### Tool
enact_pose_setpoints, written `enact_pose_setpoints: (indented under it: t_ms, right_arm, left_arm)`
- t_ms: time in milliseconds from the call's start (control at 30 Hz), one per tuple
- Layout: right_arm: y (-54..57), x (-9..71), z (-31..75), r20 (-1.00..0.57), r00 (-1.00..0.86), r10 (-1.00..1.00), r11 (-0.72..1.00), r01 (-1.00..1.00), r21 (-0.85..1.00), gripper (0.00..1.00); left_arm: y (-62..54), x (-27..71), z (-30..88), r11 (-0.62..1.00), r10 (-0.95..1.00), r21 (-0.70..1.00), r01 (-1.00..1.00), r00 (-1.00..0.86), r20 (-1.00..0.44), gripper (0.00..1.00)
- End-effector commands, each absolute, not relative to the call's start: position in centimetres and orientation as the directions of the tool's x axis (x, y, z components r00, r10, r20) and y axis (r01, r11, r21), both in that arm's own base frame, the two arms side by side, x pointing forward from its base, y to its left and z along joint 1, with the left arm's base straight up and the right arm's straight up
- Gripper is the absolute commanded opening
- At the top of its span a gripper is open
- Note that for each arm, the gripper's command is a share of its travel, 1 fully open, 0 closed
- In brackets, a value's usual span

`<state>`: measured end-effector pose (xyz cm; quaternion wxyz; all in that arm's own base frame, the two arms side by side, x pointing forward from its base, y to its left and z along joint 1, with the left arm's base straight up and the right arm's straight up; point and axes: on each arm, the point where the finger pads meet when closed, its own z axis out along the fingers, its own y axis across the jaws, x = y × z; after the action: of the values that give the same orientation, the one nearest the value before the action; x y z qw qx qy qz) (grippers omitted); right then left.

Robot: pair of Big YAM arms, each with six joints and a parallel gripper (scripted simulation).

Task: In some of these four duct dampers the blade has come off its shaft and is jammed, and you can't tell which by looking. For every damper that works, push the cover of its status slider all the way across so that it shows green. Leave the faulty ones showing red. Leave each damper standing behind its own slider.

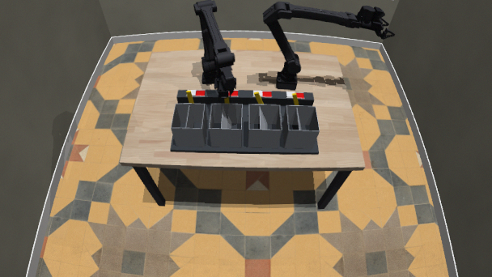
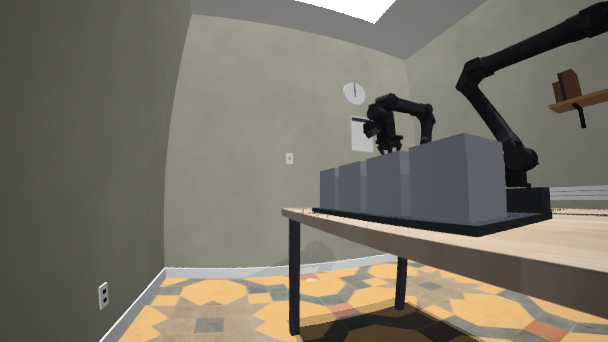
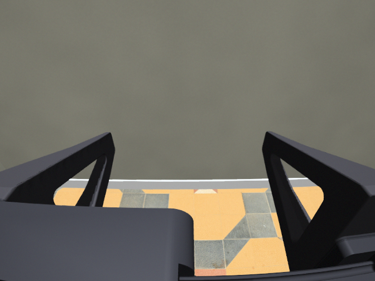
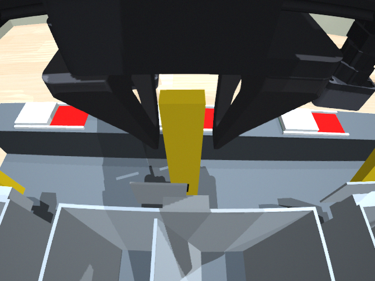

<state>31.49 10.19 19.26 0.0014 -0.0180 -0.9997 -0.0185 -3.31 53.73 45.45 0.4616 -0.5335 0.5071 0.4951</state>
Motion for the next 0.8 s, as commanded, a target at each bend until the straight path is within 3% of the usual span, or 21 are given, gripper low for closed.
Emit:
enact_pose_setpoints:
  t_ms: [0, 767]
  right_arm:
    - [11.0, 32.9, 20.9, -0.032, -0.999, 0.03, 0.999, 0.029, 0.045, 0.36]
    - [10.4, 33.0, 25.7, -0.05, -0.998, 0.031, 0.998, 0.028, 0.05, 0.36]
  left_arm:
    - [54.4, -2.9, 50.1, -0.053, 0.0, 0.0, -0.999, 0.0, -1.0, 1.0]
    - [54.4, -2.9, 50.1, -0.053, 0.0, 0.0, -0.999, 0.0, -1.0, 1.0]
